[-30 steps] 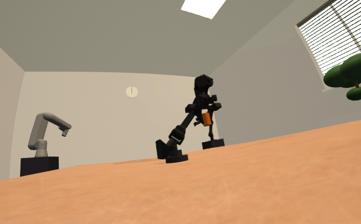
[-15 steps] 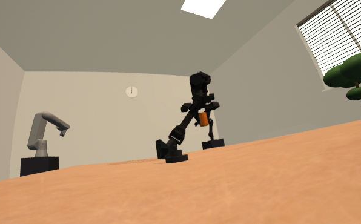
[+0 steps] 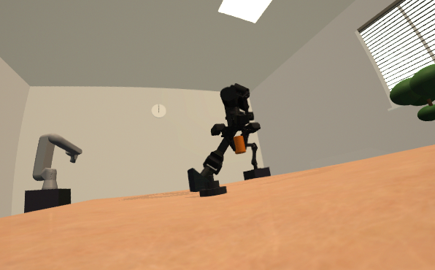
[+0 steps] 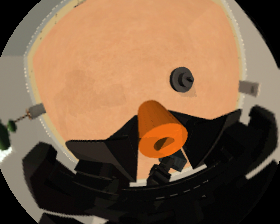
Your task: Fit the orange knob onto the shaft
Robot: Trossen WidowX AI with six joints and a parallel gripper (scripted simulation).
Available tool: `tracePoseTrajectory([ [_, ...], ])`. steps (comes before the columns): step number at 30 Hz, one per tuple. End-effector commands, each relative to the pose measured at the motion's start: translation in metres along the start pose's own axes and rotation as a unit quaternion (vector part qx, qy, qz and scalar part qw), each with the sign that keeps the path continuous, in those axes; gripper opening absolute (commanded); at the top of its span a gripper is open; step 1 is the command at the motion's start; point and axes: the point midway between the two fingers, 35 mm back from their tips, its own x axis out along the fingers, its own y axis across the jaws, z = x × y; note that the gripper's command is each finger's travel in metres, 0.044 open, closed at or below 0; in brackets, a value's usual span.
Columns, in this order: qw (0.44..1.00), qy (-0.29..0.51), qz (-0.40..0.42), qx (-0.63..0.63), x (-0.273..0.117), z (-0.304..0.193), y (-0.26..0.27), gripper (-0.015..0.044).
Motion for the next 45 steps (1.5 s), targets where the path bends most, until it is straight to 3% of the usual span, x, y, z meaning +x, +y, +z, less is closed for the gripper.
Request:
tracePoseTrajectory([
  [1,1.0,-0.001,-0.003,-0.002,0.001,0.007,-0.014,0.0],
  [45,1.0,0.012,0.0,-0.02,0.043,0.045,-0.136,0.0],
])
